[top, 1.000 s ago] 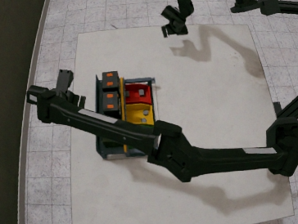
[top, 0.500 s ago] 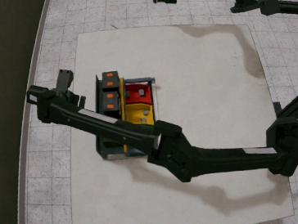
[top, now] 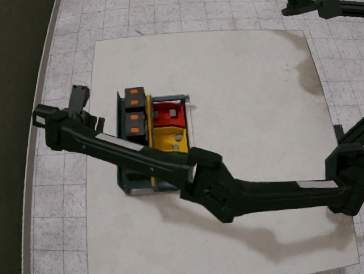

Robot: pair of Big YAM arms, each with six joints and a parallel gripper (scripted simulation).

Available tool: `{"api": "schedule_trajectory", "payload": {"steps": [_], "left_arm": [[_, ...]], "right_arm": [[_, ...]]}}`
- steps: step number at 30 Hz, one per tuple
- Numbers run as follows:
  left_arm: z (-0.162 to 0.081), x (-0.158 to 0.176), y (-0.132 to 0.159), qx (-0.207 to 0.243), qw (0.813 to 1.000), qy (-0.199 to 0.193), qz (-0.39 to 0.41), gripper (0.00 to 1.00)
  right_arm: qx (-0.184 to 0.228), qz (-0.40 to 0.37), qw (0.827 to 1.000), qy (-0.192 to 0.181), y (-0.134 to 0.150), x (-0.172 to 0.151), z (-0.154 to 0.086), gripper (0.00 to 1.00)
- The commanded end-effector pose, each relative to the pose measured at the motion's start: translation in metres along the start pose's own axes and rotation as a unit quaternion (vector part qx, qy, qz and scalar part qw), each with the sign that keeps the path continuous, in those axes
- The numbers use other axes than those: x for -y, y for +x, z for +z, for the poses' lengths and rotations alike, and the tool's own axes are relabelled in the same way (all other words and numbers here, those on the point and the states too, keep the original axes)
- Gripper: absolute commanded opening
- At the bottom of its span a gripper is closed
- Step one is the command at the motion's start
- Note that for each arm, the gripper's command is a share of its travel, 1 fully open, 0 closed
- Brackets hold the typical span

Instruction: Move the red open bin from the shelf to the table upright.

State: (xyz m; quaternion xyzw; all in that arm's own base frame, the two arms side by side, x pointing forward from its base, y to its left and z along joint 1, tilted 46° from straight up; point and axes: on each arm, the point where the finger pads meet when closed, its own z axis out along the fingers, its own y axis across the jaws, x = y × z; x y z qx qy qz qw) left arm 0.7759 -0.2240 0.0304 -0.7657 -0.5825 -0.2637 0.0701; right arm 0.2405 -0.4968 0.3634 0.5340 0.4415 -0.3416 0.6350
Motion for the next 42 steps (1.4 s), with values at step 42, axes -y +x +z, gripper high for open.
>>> {"api": "schedule_trajectory", "payload": {"steps": [42], "left_arm": [[-0.015, -0.009, 0.001, 0.002, 1.0, -0.015, -0.004, 1.0]], "right_arm": [[0.327, -0.215, 0.917, 0.078, -0.436, 0.041, -0.314, 1.0]]}}
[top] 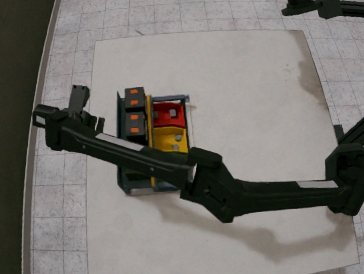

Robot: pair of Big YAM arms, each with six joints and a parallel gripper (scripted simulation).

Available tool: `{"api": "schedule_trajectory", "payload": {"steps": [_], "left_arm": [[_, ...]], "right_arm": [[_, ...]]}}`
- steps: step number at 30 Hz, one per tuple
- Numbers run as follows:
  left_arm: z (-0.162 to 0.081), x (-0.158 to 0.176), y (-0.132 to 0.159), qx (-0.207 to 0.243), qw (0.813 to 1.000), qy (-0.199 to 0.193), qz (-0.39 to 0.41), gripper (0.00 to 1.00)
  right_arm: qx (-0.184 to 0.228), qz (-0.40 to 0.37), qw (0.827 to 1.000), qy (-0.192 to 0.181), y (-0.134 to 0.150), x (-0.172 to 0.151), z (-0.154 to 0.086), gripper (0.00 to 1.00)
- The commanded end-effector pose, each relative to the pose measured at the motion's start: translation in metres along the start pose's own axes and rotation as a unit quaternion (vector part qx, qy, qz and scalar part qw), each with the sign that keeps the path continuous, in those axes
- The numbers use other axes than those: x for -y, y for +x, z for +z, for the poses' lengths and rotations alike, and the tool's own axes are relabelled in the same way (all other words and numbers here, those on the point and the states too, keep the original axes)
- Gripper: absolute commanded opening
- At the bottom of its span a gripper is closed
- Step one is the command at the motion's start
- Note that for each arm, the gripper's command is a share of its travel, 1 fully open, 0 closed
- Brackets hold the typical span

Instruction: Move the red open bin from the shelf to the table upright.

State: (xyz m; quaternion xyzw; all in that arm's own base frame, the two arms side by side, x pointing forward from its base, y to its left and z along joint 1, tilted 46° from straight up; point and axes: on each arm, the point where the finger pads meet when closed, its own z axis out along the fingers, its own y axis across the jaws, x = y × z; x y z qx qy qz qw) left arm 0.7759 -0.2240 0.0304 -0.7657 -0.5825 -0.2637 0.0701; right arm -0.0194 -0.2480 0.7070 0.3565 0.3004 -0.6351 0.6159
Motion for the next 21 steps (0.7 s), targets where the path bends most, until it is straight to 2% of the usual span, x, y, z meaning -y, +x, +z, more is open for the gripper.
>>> {"api": "schedule_trajectory", "payload": {"steps": [1, 7, 21], "left_arm": [[-0.015, -0.009, 0.001, 0.002, 1.0, -0.015, -0.004, 1.0], [-0.015, -0.009, 0.001, 0.002, 1.0, -0.015, -0.004, 1.0], [-0.015, -0.009, 0.001, 0.002, 1.0, -0.015, -0.004, 1.0]], "right_arm": [[0.034, -0.023, 0.999, 0.004, -0.05, 0.004, -0.013, 1.0], [0.047, -0.037, 0.998, 0.008, -0.068, 0.005, -0.026, 1.0], [0.053, -0.043, 0.998, 0.009, -0.076, 0.006, -0.032, 1.0]]}}
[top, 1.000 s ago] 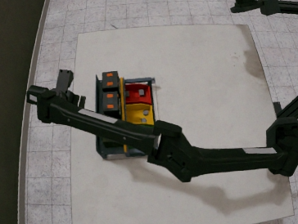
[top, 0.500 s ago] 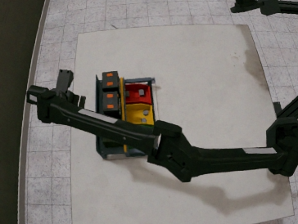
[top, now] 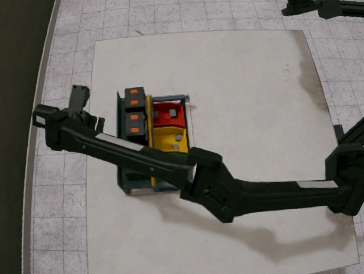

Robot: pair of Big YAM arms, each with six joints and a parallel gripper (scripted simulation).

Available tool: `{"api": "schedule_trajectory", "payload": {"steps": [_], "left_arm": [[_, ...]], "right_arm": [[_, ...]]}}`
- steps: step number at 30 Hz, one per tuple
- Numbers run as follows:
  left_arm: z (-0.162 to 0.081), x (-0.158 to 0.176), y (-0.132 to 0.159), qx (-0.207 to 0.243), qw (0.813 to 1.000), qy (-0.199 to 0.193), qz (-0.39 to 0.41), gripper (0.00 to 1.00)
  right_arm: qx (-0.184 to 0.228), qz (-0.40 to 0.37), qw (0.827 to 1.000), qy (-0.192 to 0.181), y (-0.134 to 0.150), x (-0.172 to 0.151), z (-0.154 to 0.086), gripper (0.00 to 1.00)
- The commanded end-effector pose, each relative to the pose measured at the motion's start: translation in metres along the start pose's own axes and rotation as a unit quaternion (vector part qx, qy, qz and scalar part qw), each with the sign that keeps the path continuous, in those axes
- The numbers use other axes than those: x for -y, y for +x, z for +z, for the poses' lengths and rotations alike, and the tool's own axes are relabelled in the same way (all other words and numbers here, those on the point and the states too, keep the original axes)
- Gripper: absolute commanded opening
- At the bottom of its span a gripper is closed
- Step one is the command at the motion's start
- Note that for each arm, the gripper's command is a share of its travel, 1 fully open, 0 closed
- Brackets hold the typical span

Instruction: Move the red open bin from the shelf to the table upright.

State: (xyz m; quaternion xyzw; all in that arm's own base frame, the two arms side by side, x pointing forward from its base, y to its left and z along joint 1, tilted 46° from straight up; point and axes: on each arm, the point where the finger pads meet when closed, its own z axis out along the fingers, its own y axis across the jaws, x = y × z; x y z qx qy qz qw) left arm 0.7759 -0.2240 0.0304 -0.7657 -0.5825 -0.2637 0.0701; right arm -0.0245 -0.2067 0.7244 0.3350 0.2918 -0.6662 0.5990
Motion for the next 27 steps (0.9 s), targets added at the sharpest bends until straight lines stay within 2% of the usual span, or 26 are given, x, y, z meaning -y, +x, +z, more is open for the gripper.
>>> {"api": "schedule_trajectory", "payload": {"steps": [1, 22, 27], "left_arm": [[-0.015, -0.009, 0.001, 0.002, 1.0, -0.015, -0.004, 1.0], [-0.015, -0.006, -0.003, 0.002, 1.0, -0.013, -0.003, 1.0], [-0.029, -0.009, -0.008, 0.002, 1.0, -0.024, -0.007, 1.0]], "right_arm": [[0.028, -0.01, 1.0, 0.002, -0.039, 0.002, -0.006, 1.0], [0.028, -0.01, 1.0, 0.002, -0.039, 0.002, -0.006, 1.0], [0.028, -0.01, 1.0, 0.002, -0.039, 0.002, -0.006, 1.0]]}}
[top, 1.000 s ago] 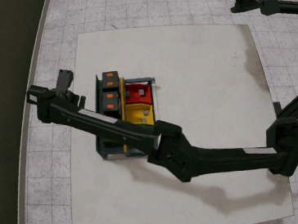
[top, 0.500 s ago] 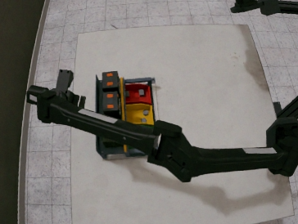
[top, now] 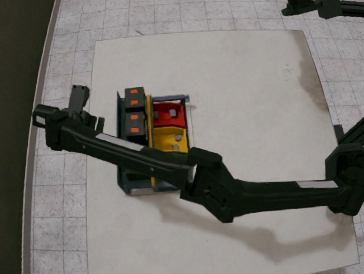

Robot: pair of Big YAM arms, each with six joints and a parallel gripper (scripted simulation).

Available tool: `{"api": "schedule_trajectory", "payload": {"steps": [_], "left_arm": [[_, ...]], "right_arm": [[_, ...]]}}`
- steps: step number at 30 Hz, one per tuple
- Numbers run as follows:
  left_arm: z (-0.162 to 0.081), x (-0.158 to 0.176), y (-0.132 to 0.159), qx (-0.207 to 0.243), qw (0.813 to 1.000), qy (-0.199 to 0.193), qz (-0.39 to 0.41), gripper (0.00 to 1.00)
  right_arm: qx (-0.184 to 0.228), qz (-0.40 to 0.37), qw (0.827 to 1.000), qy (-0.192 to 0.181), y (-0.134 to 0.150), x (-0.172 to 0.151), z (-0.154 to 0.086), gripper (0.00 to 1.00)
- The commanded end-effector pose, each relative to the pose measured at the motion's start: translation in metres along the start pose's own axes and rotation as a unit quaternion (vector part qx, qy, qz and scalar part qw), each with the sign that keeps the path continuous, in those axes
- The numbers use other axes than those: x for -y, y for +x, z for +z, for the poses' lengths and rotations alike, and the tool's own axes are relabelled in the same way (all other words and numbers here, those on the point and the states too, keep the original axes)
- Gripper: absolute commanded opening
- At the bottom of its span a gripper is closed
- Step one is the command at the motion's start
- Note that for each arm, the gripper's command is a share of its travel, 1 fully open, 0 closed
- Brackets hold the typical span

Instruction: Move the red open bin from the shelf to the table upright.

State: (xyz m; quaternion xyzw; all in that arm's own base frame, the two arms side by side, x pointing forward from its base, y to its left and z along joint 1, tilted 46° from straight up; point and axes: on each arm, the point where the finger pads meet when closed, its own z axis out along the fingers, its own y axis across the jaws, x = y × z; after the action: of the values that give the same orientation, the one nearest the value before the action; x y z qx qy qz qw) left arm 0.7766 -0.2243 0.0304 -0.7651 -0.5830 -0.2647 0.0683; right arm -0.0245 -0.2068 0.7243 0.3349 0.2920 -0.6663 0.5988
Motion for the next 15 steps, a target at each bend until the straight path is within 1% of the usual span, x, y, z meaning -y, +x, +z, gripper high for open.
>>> {"api": "schedule_trajectory", "payload": {"steps": [1, 15], "left_arm": [[-0.031, -0.008, -0.011, 0.002, 1.0, -0.023, -0.004, 1.0], [-0.029, 0.001, -0.023, -0.003, 1.0, -0.024, -0.007, 1.0]], "right_arm": [[0.028, -0.01, 1.0, 0.002, -0.039, 0.002, -0.006, 1.0], [0.028, -0.01, 1.0, 0.002, -0.039, 0.002, -0.006, 1.0]]}}
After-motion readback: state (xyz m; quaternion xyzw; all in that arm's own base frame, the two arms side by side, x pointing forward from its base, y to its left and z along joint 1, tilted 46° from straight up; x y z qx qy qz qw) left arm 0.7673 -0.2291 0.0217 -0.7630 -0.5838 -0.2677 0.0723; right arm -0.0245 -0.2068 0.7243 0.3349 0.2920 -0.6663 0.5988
